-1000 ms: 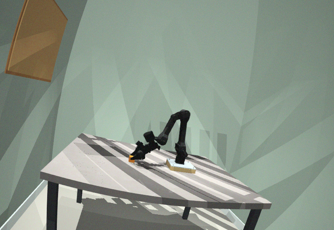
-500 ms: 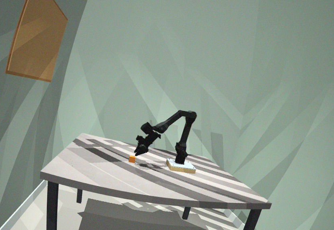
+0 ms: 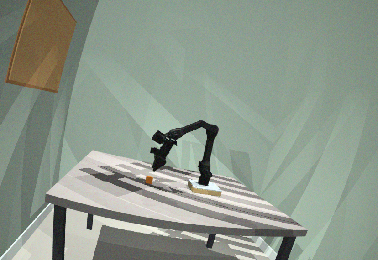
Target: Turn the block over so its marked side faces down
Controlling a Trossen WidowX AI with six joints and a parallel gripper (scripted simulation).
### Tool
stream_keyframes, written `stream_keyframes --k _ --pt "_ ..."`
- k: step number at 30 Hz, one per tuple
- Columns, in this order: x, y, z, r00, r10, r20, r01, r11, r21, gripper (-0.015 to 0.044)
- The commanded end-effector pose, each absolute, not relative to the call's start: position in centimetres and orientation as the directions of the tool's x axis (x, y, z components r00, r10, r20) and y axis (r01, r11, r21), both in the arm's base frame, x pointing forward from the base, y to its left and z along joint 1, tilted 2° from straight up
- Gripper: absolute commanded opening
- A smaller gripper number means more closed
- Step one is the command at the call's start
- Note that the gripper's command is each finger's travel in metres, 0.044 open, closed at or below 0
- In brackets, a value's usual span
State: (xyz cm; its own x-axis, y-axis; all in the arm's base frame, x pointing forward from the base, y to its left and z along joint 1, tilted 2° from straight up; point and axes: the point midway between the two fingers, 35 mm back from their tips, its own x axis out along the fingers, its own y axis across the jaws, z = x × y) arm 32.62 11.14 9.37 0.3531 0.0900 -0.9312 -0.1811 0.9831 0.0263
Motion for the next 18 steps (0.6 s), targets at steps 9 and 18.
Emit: stream_keyframes --k 9,18 --pt "34.8 11.3 11.3 0.030 0.042 -0.999 -0.175 0.984 0.036 0.0440" --pt "34.9 11.5 7.8 0.030 0.042 -0.999 -0.175 0.984 0.036 0.0440"
